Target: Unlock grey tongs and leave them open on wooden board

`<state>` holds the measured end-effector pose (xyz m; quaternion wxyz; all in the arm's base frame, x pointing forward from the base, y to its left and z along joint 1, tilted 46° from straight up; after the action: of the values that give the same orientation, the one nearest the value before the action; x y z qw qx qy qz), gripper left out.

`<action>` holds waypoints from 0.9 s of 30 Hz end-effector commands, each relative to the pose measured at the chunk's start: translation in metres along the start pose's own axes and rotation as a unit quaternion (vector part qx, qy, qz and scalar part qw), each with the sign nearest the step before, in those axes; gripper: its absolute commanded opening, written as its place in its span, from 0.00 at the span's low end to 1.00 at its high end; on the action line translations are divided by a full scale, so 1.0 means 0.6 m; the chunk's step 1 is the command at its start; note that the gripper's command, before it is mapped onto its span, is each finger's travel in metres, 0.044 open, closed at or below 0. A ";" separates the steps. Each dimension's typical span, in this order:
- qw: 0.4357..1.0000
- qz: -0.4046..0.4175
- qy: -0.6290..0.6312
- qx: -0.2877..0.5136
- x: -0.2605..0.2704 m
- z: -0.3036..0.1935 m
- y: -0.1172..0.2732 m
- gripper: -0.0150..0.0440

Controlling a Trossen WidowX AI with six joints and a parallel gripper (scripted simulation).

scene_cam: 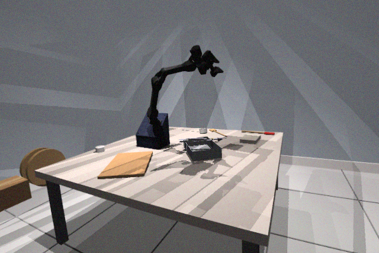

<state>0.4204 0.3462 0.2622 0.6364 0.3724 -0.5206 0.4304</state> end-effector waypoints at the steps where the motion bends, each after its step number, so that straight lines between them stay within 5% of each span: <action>1: 1.000 -0.002 0.010 0.001 -0.003 0.000 -0.003 0.89; 5: 0.989 -0.028 0.144 0.017 -0.044 0.004 -0.042 0.71; 10: 0.905 -0.095 0.407 0.074 -0.141 0.029 -0.116 0.69; 18: 0.659 -0.203 0.691 0.216 -0.299 0.112 -0.189 0.69; 27: 0.350 -0.267 0.788 0.431 -0.442 0.235 -0.201 0.69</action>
<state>0.4807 0.1704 0.0565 0.7057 0.1890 0.4531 0.5109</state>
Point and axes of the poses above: the point midway between the two fingers, 35 mm back from their tips, its own y axis back along the fingers, its own x axis across the jaws, z = x × y, the point moved 5 cm from there along y, back along the fingers, and after that the axes turned 15 degrees about y, right-handed, at the moved point
